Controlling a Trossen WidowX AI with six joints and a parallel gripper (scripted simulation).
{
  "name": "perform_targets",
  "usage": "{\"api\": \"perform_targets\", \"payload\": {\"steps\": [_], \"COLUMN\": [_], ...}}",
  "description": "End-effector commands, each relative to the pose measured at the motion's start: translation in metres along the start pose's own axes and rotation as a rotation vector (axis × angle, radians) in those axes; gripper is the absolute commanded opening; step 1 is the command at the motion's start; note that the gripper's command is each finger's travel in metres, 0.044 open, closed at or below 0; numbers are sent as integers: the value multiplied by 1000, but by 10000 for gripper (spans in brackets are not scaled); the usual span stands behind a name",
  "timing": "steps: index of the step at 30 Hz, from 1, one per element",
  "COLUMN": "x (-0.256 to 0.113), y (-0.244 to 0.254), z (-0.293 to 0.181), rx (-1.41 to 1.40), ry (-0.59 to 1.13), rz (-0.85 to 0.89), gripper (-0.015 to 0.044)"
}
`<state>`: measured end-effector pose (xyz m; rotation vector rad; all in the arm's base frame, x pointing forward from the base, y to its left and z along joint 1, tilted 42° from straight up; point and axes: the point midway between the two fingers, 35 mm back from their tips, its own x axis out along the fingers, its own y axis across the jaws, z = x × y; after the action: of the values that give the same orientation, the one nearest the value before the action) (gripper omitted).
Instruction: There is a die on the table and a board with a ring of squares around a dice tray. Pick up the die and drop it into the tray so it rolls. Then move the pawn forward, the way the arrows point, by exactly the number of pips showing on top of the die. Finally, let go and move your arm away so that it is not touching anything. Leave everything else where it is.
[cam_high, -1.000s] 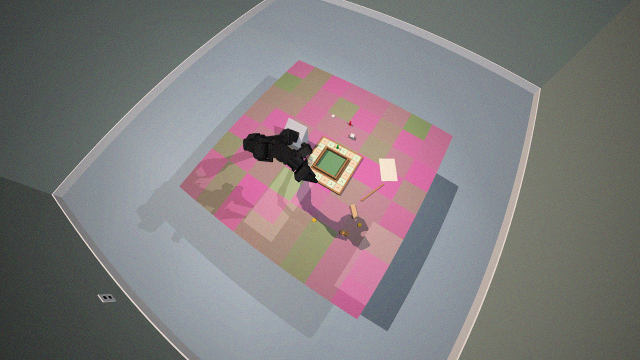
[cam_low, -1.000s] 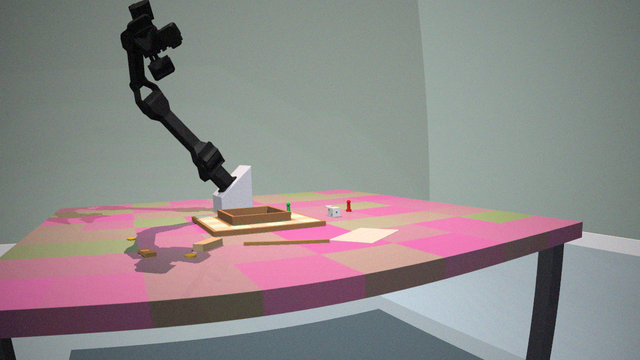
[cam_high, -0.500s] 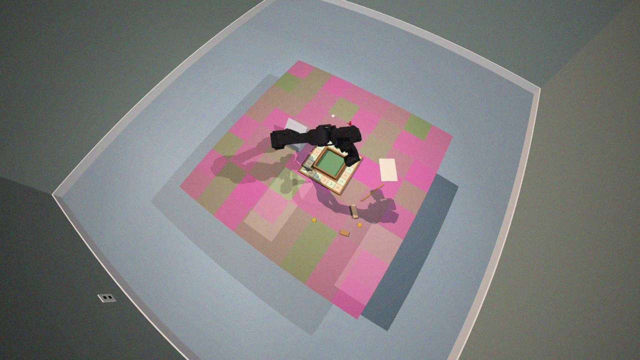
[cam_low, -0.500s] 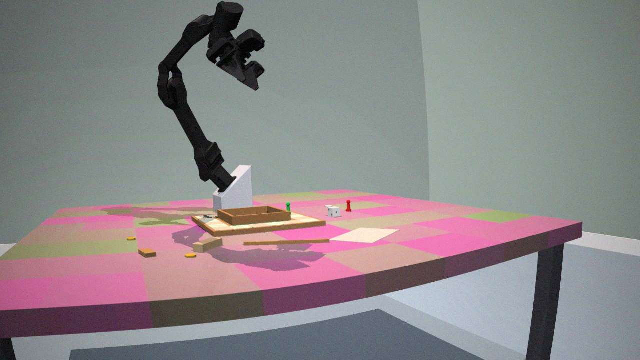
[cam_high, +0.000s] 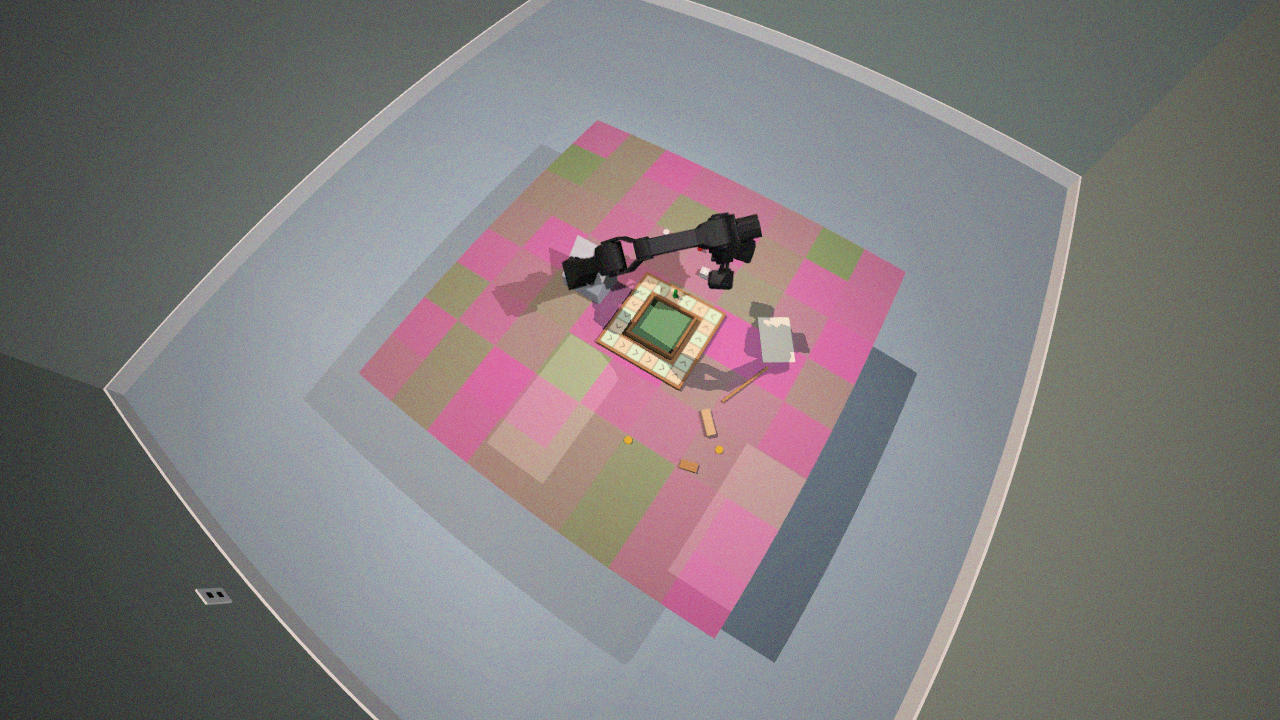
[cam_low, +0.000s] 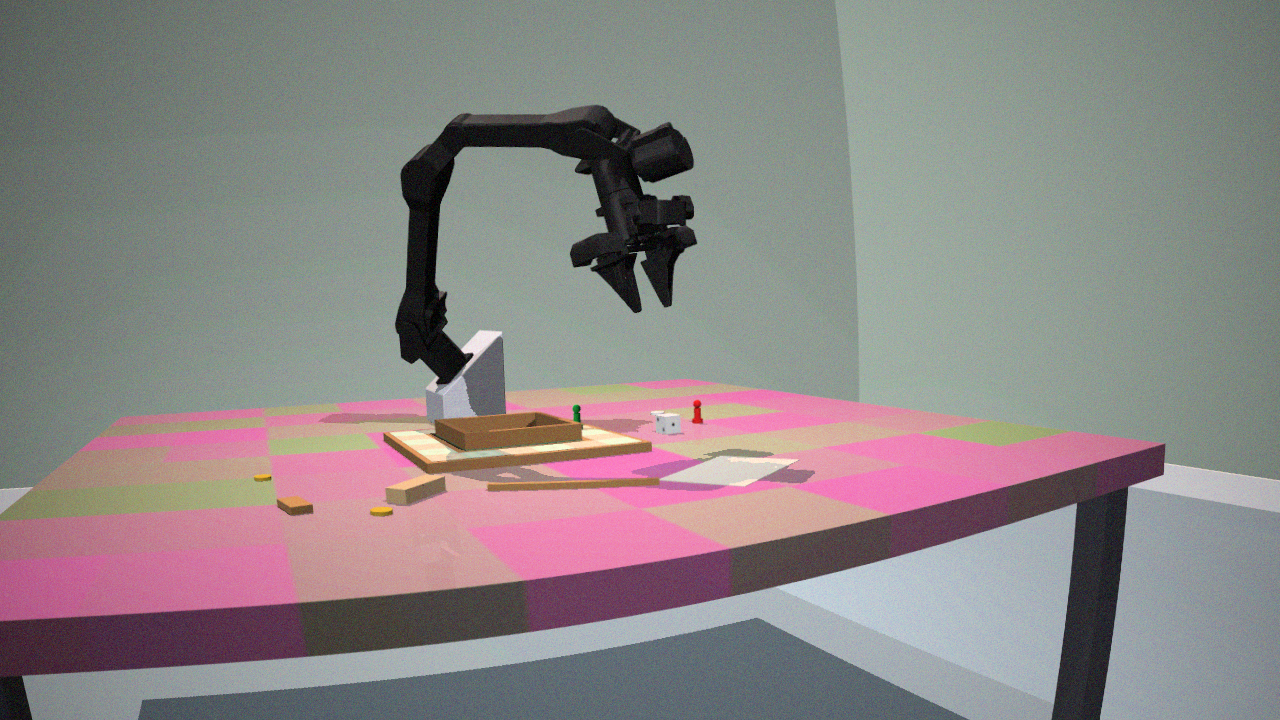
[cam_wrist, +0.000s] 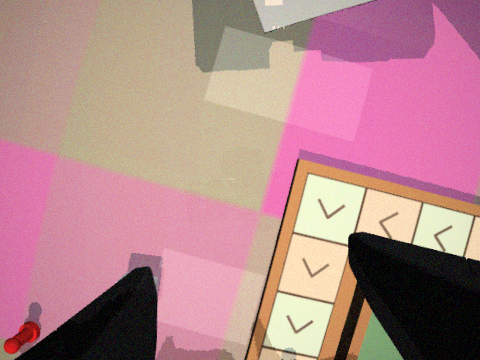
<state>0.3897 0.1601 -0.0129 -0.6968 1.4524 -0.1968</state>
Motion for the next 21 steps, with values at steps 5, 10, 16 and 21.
{"api": "perform_targets", "payload": {"steps": [5,10,16,21], "x": [86,92,106,108], "y": [71,83,82,82], "z": [-64,-73,-77,-77], "rx": [240,261,261,261], "ry": [213,228,228,228], "rz": [-105,-119,-119,-119], "gripper": [275,275,275,275]}}
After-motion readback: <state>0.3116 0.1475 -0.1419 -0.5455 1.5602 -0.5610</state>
